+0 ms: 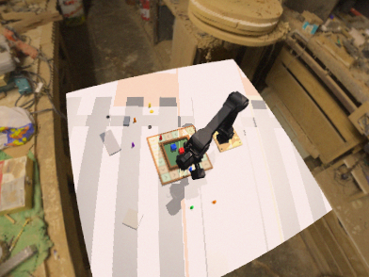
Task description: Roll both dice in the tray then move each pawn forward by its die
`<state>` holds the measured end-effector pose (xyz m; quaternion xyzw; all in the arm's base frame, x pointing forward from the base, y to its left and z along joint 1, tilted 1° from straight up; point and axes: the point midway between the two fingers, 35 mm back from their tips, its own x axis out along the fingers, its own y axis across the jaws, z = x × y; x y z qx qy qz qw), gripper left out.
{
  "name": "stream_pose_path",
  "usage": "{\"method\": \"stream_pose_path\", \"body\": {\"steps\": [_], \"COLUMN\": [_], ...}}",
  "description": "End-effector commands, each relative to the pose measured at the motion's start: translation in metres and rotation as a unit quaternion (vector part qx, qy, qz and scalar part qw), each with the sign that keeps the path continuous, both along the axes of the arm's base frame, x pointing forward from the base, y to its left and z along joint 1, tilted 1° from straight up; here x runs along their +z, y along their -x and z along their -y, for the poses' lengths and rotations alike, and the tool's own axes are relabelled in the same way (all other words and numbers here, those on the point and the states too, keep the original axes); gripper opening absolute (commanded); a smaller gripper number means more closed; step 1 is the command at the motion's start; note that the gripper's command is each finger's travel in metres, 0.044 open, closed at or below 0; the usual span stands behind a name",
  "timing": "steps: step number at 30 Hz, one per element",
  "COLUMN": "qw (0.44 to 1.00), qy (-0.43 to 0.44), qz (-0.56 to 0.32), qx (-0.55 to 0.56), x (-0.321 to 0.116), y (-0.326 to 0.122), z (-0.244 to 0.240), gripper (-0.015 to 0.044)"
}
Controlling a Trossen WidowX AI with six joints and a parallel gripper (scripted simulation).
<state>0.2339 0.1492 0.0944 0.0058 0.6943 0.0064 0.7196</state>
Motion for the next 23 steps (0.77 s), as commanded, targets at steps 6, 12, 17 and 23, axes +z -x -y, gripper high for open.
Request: {"method": "stream_pose_path", "body": {"steps": [6,12,17,23], "qw": [1.000,0.998,0.999,0.999], "qy": [0.005,0.010,0.008,0.008], "qz": [0.001,-0.001,0.005,0.005], "qx": [0.017,0.062,0.049,0.049], "x": [0.039,0.083,0.081,0.081], "y": [0.011,0.065,0.054,0.054], "z": [0.040,0.116,0.109,0.109], "gripper": [0.0440,0.0440,0.0440,0.0440]}}
